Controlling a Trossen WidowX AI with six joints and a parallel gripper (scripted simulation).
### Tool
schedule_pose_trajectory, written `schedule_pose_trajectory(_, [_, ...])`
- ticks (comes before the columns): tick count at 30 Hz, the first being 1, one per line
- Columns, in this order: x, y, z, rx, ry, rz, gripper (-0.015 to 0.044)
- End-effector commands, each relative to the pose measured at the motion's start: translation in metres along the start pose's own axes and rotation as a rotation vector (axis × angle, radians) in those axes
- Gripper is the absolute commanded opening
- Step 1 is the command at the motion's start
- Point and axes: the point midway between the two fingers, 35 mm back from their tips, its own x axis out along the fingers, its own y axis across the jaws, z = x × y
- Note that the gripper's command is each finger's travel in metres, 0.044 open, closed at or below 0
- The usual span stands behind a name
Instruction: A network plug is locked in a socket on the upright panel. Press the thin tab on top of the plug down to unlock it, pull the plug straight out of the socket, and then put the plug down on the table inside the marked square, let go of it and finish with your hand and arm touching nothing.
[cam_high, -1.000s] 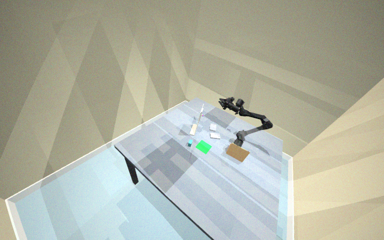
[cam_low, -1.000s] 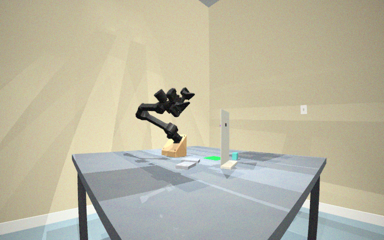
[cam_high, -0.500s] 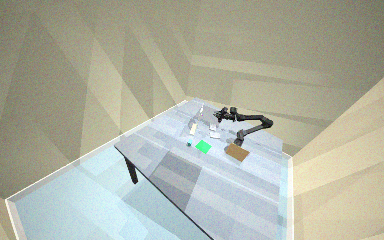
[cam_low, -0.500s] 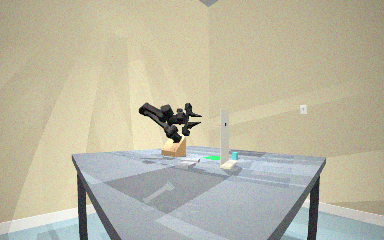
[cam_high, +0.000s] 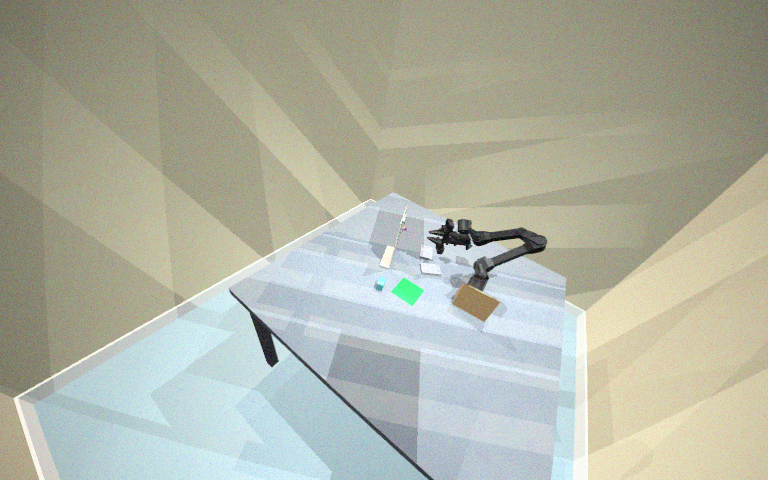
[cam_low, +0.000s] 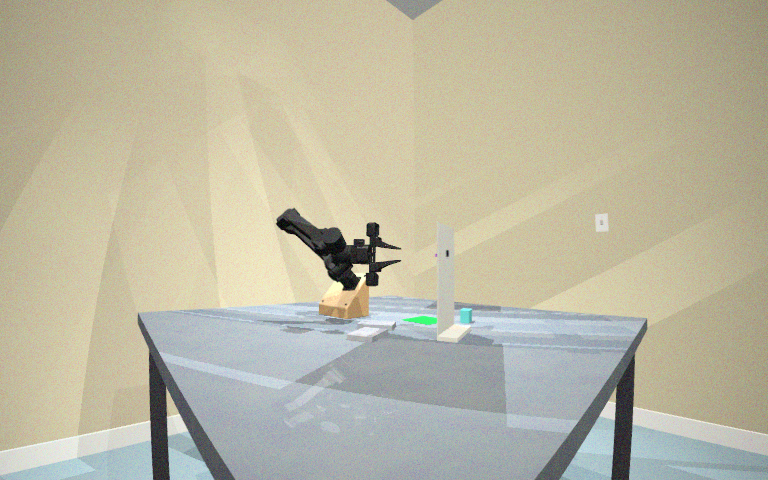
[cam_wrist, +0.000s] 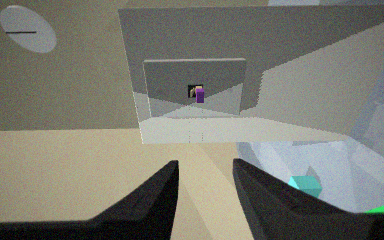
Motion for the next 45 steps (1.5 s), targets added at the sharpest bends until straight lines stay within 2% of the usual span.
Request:
schedule_pose_trajectory(1, [0.006,0.0,0.001,0.012,0.007,0.003,0.0156])
schedule_pose_trajectory(19, [0.056,0.0,0.013,0.012,0.005,0.005,0.0156])
schedule_pose_trajectory(45, [0.08,0.0,0.021,0.006,0.005,0.004,0.0156])
